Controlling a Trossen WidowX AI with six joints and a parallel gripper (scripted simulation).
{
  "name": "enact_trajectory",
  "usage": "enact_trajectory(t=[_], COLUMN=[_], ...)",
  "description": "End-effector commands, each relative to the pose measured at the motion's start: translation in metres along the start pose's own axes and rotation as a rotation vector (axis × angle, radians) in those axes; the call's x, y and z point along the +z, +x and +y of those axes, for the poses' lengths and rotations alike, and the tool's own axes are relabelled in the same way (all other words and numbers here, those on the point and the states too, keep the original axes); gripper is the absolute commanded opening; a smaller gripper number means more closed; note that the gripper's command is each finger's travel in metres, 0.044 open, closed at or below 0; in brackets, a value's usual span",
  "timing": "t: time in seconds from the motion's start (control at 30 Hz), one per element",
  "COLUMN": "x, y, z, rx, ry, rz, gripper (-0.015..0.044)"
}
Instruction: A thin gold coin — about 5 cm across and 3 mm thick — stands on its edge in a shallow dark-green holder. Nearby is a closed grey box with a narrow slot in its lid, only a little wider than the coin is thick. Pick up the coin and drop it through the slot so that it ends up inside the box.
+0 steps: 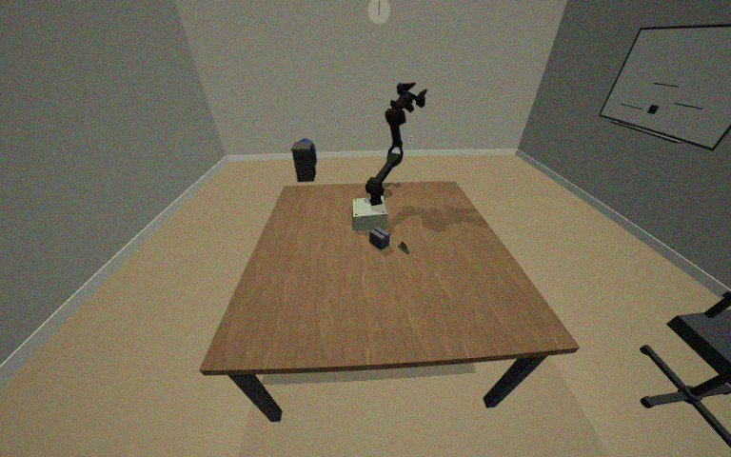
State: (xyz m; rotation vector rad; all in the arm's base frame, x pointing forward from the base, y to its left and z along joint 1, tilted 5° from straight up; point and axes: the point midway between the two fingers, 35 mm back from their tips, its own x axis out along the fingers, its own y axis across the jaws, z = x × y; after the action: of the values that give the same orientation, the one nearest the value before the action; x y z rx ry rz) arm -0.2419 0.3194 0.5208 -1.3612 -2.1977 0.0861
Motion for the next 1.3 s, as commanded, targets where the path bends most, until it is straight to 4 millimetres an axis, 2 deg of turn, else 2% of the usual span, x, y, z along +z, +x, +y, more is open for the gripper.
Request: enact_trajectory(t=[0.0,0.07,0.27,0.5,0.7,0.87,1.0,1.13,1.27], x=[-0.002,-0.018,-0.094,-0.182,-0.247,-0.299,-0.332,-0.356,-0.369], y=[-0.001,-0.011,-0.051,-0.109,-0.166,-0.224,-0.27,-0.315,-0.352], z=[-0.001,-0.005,-0.027,-0.03,-0.021,0.001,0.028,0.067,0.108], rx=[-0.001,-0.01,-0.107,-0.223,-0.32,-0.396,-0.44,-0.475,-0.49], ry=[0.004,0.038,0.164,0.347,0.476,0.585,0.68,0.805,0.919], rz=[0.005,0.049,0.248,0.493,0.693,0.877,1.02,1.158,1.28], gripper=[0.0374,0.0321,0.0164,0.0161,0.0161,0.0161,0.0161,0.0161,0.0161])
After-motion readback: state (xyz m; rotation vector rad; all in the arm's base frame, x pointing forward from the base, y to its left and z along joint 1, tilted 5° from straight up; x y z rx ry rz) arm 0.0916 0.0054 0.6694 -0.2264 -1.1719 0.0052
